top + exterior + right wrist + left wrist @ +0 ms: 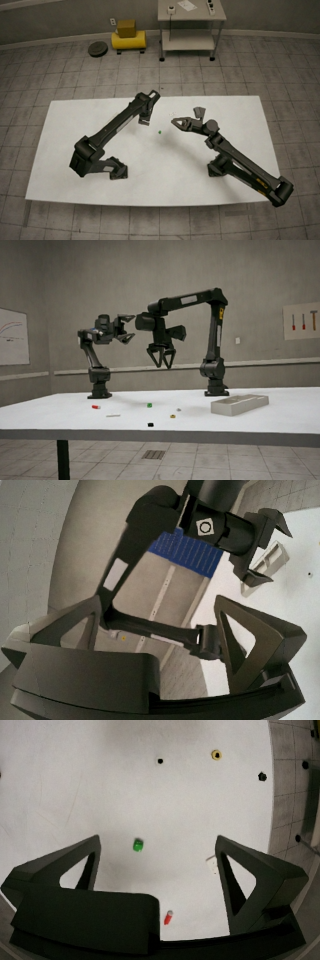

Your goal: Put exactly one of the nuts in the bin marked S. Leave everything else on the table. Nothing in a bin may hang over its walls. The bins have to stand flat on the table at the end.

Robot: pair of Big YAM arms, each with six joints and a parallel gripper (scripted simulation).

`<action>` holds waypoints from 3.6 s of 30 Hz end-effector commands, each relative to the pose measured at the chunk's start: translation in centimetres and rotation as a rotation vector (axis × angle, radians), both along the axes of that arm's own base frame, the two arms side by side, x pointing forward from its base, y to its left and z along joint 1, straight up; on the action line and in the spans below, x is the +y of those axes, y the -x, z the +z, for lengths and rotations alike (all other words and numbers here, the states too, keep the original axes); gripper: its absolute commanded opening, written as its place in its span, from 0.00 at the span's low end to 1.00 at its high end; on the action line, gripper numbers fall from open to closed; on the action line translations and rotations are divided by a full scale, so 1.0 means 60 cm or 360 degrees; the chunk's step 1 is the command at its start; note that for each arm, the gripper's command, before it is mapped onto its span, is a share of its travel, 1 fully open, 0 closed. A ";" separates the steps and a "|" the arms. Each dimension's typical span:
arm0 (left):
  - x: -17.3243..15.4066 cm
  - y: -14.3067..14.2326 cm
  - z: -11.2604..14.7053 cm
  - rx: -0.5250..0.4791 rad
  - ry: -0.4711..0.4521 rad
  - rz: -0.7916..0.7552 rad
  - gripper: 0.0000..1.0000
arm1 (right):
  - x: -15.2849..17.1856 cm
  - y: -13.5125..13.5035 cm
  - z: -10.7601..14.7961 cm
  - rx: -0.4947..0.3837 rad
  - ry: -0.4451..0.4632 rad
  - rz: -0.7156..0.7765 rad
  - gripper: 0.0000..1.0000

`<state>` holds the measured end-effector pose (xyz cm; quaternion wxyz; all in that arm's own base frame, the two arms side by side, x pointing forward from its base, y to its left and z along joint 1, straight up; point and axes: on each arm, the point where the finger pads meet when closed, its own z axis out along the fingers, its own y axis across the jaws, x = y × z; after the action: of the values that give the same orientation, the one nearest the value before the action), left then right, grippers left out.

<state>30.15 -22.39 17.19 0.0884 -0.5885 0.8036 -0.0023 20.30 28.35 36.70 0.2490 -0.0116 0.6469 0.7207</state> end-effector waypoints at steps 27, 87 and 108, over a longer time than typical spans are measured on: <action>-0.002 -0.002 0.006 -0.0012 0.0010 0.0000 1.00 | -0.019 -0.026 0.007 -0.0010 -0.0008 -0.0088 1.00; -0.002 -0.002 0.006 -0.0012 0.0010 0.0000 1.00 | -0.159 -0.151 0.007 -0.0012 -0.0006 -0.0603 1.00; -0.002 -0.002 0.006 -0.0012 0.0010 0.0000 1.00 | -0.241 -0.195 0.007 -0.0012 -0.0005 -0.0860 1.00</action>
<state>30.15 -22.39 17.19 0.0884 -0.5885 0.8036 -0.0023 31.76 14.40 36.70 0.4272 0.1564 0.6278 0.6316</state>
